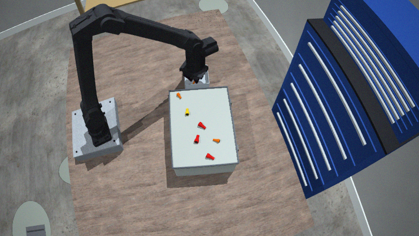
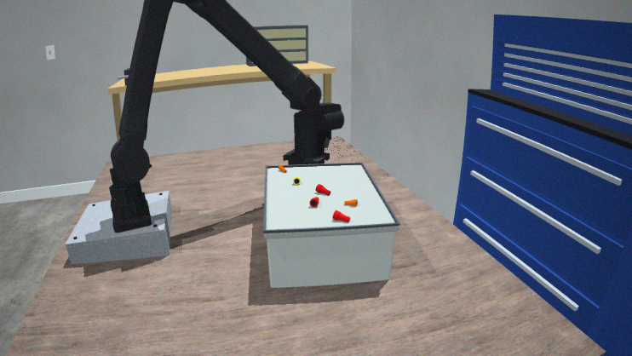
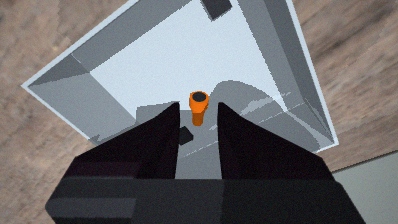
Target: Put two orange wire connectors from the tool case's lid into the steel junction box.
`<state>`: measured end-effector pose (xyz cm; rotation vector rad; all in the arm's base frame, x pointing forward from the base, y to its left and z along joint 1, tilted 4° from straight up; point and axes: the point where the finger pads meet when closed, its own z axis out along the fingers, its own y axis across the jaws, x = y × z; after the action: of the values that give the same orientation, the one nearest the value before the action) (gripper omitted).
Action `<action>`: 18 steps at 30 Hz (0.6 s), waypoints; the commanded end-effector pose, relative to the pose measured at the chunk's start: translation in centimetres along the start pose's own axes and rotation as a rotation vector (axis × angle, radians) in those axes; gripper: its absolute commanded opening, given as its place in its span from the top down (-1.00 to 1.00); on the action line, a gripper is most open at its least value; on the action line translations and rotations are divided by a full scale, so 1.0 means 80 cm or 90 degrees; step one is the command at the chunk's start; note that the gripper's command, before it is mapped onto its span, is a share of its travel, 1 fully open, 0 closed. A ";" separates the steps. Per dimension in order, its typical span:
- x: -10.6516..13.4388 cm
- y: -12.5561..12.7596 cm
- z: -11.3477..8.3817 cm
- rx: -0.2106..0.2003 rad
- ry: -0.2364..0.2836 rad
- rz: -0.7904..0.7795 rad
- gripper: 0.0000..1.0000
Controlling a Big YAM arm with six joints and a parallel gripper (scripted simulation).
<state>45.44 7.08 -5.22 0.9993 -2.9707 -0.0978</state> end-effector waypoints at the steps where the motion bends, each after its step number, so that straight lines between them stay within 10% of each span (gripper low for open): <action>1: -0.012 -0.003 0.012 0.001 -0.003 0.003 0.51; 18: -0.021 -0.011 -0.037 0.009 -0.016 0.002 0.51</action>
<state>45.41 7.07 -4.90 0.9941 -2.9571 -0.1018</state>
